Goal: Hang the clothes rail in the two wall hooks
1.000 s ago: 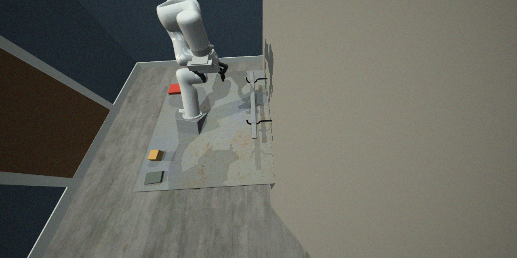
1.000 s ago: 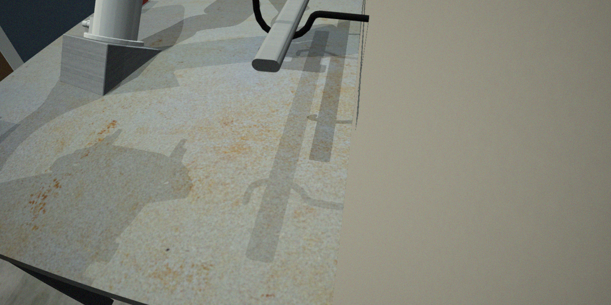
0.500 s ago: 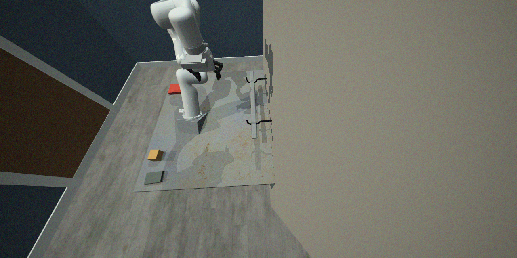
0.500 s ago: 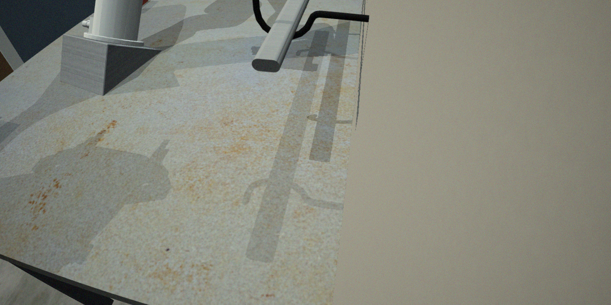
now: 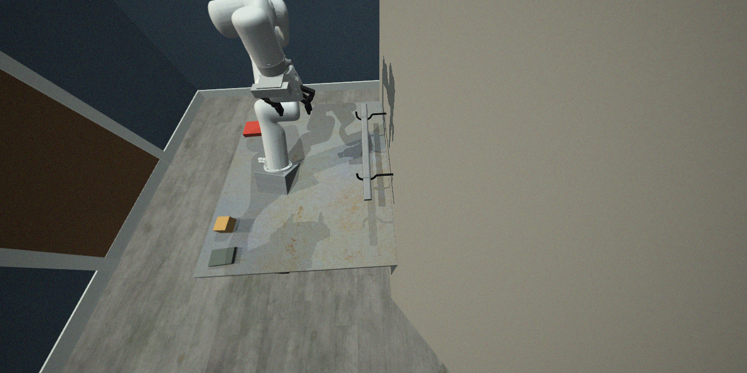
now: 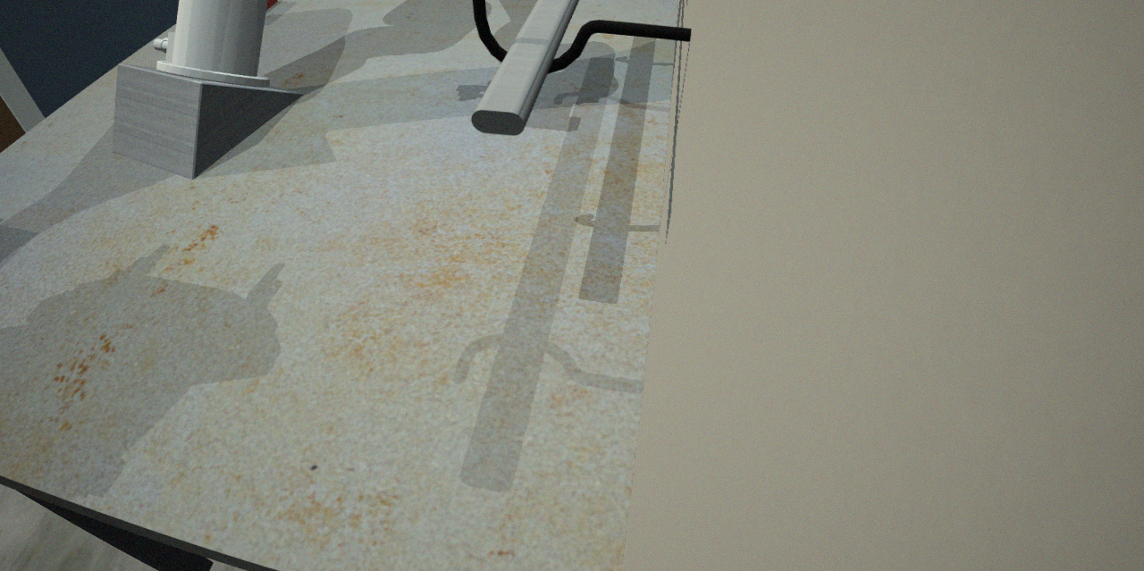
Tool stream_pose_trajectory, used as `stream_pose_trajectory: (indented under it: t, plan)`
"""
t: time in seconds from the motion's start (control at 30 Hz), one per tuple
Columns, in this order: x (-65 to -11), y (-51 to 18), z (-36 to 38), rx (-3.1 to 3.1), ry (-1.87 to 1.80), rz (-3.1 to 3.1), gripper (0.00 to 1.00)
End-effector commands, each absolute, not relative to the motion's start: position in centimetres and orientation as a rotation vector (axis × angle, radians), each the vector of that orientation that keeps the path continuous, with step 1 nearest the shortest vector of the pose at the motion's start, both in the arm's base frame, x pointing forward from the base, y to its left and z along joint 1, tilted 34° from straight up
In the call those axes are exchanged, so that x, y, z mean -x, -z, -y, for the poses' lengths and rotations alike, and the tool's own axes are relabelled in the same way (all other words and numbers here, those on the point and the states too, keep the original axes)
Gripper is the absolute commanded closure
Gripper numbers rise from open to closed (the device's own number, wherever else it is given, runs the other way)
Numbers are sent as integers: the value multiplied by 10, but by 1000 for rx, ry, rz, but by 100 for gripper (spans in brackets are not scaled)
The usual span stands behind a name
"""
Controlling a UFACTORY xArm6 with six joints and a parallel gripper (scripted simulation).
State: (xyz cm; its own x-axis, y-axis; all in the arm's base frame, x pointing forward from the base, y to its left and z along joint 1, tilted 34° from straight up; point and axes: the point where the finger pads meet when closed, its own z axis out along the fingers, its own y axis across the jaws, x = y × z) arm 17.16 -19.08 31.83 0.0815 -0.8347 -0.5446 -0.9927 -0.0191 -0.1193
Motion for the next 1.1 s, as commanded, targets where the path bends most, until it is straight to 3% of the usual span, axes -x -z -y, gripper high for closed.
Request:
stream_pose_trajectory:
  t: [0.0, 1.07]
  plan:
    - [-163, -321, 194, 1902, -445, -1800, 0]
    - [-141, -326, 199, 1902, -445, -1800, 0]
